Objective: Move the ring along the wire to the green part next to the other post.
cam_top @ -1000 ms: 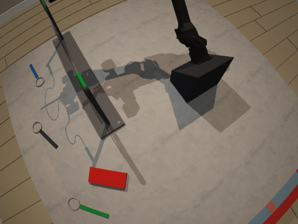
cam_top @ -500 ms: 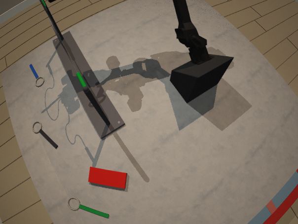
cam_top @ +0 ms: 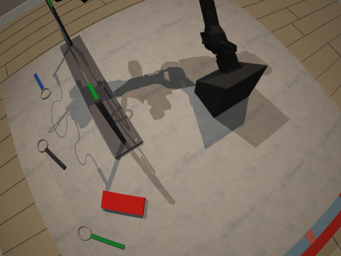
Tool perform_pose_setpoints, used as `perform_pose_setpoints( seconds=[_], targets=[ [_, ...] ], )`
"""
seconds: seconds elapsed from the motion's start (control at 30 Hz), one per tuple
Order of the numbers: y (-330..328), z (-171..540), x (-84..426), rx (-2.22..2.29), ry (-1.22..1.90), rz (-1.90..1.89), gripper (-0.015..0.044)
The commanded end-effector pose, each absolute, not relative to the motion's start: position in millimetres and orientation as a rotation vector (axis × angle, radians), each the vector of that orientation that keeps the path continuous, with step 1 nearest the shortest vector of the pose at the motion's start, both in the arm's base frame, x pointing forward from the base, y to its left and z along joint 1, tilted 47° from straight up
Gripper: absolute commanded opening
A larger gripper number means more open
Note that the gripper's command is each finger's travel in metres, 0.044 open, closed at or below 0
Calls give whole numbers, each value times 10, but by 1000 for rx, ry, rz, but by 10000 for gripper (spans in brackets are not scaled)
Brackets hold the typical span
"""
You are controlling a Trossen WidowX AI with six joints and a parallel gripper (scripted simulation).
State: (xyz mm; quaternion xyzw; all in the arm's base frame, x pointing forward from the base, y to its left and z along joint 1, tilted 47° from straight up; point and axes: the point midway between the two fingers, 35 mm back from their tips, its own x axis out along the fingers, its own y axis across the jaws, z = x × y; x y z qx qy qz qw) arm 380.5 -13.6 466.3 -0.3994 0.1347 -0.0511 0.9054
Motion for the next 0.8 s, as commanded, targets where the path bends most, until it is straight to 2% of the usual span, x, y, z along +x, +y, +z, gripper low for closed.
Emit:
perform_pose_setpoints(
  seconds=[0.0, 0.77],
  targets=[
    [-157, 4666, 3794, -883, 269, -121, -150],
    [-215, 4750, 3806, -1158, 202, -184, -150]
  ],
)
